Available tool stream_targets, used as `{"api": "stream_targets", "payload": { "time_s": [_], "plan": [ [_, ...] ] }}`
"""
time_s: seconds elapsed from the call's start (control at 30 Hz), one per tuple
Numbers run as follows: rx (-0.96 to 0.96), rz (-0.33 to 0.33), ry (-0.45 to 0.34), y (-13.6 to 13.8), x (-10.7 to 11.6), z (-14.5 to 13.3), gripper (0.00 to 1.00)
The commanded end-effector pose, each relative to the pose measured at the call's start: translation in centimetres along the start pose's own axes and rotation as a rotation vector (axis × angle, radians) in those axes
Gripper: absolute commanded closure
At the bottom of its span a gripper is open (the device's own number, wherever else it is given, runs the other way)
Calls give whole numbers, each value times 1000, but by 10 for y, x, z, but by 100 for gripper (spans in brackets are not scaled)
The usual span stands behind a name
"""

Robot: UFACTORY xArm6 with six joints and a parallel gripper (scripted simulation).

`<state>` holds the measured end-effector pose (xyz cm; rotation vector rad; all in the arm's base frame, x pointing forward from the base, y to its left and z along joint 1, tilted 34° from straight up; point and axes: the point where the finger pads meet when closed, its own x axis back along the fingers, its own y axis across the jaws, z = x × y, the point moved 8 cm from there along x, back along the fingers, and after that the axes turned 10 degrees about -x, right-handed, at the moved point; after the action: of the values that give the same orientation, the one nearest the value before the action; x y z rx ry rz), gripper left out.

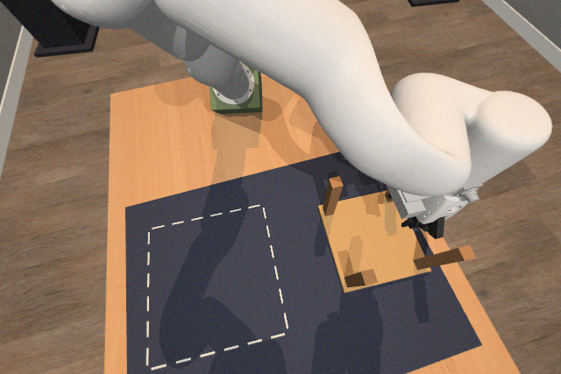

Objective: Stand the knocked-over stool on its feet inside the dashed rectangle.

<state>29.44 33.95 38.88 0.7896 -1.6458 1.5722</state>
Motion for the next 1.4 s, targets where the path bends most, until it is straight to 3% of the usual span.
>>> {"api": "stream_targets", "payload": {
  "time_s": [0.0, 0.17, 0.4, 0.47, 0.63, 0.83, 0.97, 1.37],
  "plan": [
    [1, 2, 8, -2, 1, -4, 44],
    [15, 2, 102, -6, 0, -33, 44],
    [33, 41, 383, 12, -10, -115, 44],
    [33, 41, 383, 12, -10, -115, 44],
    [20, 100, 576, 61, -17, -161, 44],
    [-8, 163, 759, 118, -22, -180, 44],
    [-16, 178, 797, 131, -24, -182, 44],
    [-17, 178, 799, 132, -24, -182, 44]
  ]
}}
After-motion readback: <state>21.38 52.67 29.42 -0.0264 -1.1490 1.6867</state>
